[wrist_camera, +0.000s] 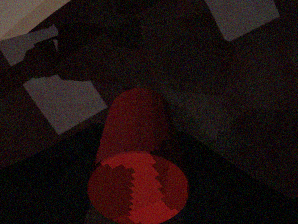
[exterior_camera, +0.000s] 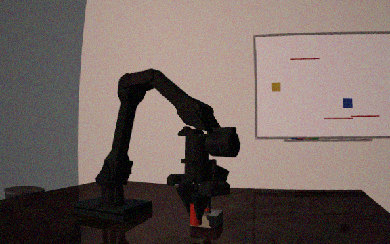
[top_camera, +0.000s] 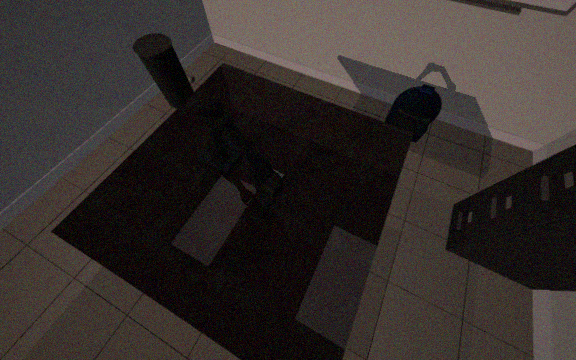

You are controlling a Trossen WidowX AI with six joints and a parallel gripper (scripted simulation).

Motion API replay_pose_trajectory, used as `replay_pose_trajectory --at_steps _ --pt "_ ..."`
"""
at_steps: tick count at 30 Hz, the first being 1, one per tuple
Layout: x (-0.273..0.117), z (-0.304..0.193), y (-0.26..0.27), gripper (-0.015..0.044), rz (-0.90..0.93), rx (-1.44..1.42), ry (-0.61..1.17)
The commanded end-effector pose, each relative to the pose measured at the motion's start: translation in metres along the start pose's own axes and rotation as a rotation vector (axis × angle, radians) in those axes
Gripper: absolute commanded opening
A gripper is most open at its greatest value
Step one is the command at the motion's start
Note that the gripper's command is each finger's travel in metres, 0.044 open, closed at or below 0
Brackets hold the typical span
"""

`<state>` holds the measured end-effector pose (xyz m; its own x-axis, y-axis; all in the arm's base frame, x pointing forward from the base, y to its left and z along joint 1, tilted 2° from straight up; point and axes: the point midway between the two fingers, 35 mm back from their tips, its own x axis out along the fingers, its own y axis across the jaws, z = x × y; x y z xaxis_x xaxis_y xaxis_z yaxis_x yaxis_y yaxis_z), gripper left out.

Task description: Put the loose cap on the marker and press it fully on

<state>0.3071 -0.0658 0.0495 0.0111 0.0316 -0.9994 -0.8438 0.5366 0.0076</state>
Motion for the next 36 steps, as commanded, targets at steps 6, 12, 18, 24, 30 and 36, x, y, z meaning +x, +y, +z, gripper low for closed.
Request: replay_pose_trajectory --at_steps 6,12,18,24,30,36 --pt "-0.03 0.0 0.0 0.0 -0.009 -0.002 -0.009" --pt "-0.033 0.003 0.001 0.0 -0.01 -0.005 -0.011" --pt "-0.042 0.018 0.009 0.0 -0.012 -0.025 -0.024" --pt "-0.052 0.035 0.019 0.0 -0.01 -0.022 -0.024" --pt "-0.064 0.051 0.032 0.0 -0.008 -0.015 -0.022" --pt "-0.075 0.066 0.045 0.0 -0.006 -0.009 -0.019"
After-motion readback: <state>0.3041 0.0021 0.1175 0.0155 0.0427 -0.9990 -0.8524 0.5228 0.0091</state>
